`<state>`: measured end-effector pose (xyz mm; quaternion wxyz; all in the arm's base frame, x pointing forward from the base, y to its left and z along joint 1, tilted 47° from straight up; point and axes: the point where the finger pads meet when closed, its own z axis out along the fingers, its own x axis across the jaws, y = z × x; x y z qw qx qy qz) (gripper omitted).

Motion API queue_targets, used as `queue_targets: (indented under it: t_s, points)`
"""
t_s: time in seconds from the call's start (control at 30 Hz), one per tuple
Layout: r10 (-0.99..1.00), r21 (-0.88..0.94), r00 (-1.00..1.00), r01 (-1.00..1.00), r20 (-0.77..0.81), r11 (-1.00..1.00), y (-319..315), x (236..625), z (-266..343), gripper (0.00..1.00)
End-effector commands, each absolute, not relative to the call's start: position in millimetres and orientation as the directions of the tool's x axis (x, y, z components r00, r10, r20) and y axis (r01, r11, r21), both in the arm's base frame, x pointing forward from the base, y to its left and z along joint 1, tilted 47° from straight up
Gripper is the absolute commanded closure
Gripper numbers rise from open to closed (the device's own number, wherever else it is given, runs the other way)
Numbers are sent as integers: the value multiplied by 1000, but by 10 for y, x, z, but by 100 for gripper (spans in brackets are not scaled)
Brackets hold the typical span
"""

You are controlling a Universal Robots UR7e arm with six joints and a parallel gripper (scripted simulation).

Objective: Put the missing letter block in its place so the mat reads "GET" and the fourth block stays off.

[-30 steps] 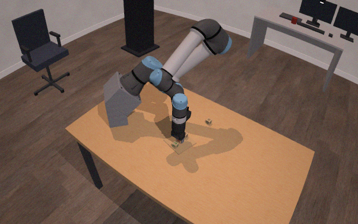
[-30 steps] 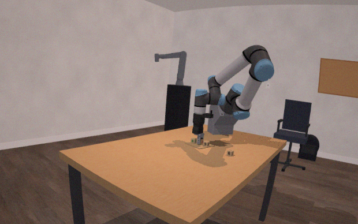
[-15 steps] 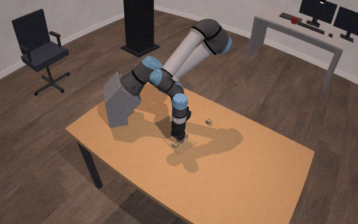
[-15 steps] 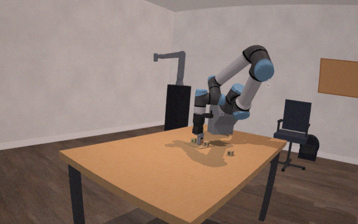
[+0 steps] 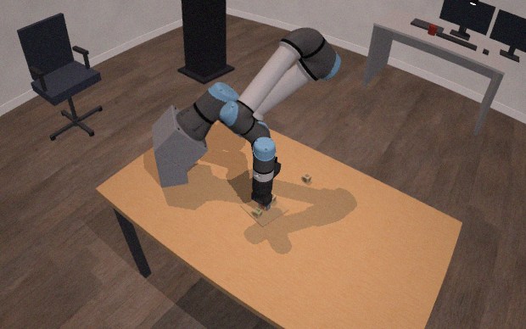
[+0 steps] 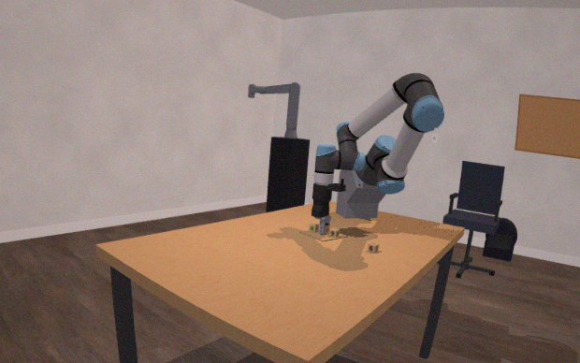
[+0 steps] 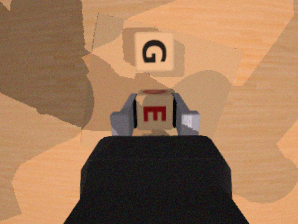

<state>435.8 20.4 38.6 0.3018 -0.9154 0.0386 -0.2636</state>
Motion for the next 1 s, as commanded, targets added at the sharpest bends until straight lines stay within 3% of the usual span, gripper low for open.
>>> queue_targets:
  t_s: [0.0, 0.97]
  points:
    - [-230, -572, 858, 89, 460, -815, 202, 4360, 387, 43]
    - [-230, -572, 858, 89, 460, -815, 223, 4381, 360, 43]
